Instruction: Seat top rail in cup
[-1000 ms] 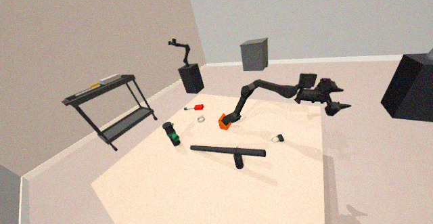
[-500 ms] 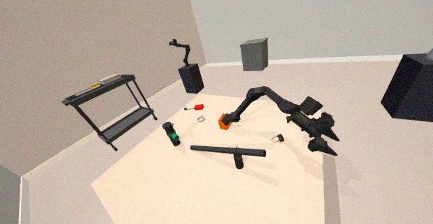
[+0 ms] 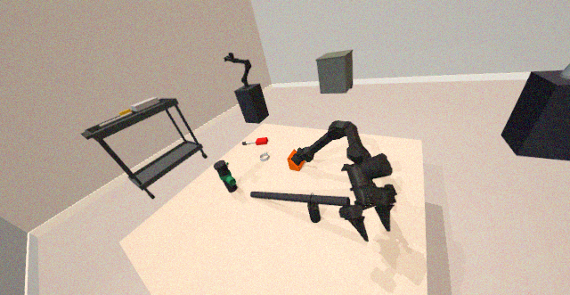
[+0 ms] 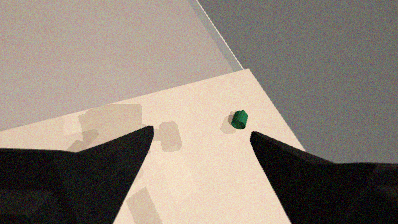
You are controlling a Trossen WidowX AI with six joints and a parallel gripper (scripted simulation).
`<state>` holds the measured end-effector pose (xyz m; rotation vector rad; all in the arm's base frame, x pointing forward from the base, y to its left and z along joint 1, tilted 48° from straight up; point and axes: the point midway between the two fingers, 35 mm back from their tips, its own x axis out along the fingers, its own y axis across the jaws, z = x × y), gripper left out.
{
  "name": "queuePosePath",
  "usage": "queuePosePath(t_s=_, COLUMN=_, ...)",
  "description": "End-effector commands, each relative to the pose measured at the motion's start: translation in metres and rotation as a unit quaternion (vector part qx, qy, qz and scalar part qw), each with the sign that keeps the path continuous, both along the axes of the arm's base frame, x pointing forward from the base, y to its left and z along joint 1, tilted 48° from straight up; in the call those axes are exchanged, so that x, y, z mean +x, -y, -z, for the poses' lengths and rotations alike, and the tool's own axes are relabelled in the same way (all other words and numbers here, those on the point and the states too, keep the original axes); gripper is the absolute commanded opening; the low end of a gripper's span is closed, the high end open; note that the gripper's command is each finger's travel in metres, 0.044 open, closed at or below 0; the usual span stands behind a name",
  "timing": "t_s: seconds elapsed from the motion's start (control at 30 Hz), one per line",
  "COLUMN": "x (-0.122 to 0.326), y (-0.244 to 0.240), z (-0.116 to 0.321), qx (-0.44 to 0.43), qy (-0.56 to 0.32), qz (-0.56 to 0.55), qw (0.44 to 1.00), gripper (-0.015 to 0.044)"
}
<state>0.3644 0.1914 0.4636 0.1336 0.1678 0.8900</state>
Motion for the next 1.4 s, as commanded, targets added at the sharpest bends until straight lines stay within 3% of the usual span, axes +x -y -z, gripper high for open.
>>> queuePosePath(t_s=0.0, x=0.034, y=0.044, z=0.04, qx=-0.027, qy=-0.048, qz=0.048, qw=0.997, gripper=0.044)
queuePosePath(t_s=0.23, x=0.071, y=0.118, z=0.1, qx=-0.067, qy=-0.106, qz=0.112, qw=0.986, gripper=0.044)
queuePosePath(t_s=0.5, x=0.075, y=0.214, z=0.192, qx=-0.09, qy=-0.241, qz=0.167, qw=0.952, gripper=0.044)
queuePosePath(t_s=0.8, x=0.021, y=0.321, z=0.291, qx=-0.044, qy=-0.407, qz=0.207, qw=0.889, gripper=0.044)
queuePosePath(t_s=1.07, x=-0.068, y=0.386, z=0.355, qx=0.082, qy=-0.529, qz=0.216, qw=0.816, gripper=0.044)
queuePosePath(t_s=1.37, x=-0.076, y=0.396, z=0.366, qx=0.069, qy=-0.514, qz=0.202, qw=0.83, gripper=0.044)
